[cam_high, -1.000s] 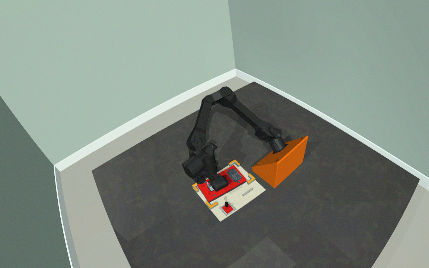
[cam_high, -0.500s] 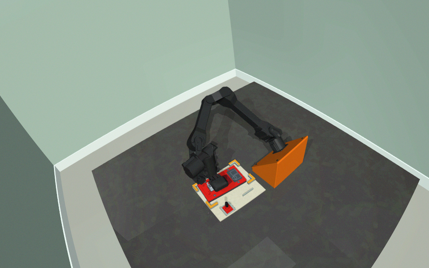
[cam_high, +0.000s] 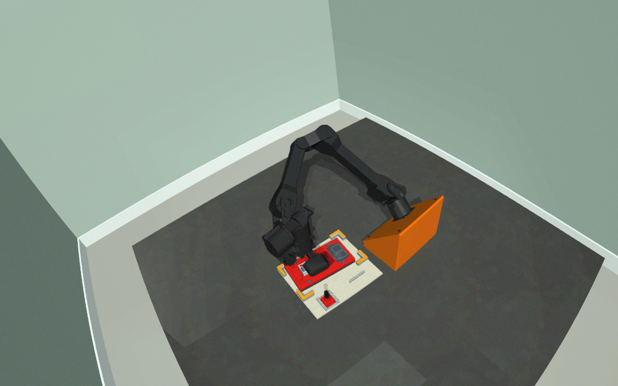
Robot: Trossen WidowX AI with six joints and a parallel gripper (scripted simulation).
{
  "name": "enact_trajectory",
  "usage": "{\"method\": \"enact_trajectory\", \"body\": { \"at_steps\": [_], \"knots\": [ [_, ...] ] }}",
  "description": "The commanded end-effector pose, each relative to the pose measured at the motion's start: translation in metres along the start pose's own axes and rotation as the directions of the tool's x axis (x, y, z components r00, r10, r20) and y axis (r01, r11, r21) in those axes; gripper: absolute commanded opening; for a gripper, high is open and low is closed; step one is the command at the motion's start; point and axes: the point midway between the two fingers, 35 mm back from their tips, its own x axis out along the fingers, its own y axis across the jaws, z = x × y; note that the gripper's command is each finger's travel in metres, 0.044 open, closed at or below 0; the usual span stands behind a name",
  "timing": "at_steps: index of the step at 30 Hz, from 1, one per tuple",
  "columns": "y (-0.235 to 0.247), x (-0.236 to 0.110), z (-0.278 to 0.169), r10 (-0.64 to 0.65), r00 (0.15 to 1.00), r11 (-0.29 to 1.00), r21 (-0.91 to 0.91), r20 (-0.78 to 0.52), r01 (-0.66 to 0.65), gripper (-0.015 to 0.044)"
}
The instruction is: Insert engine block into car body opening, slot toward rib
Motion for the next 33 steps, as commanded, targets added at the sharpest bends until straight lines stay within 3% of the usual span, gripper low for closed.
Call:
{"method": "enact_trajectory", "body": {
  "at_steps": [1, 3, 16, 33],
  "knots": [
    [0.000, 0.000, 0.000, 0.000, 1.000, 1.000, 0.001, 0.000, 0.000, 0.0395],
    [0.000, 0.000, 0.000, 0.000, 1.000, 1.000, 0.001, 0.000, 0.000, 0.0440],
    [0.000, -0.013, 0.001, -0.003, 1.000, 1.000, -0.007, 0.000, 0.003, 0.0440],
    [0.000, -0.013, 0.001, -0.003, 1.000, 1.000, -0.007, 0.000, 0.003, 0.0000]
  ]
}}
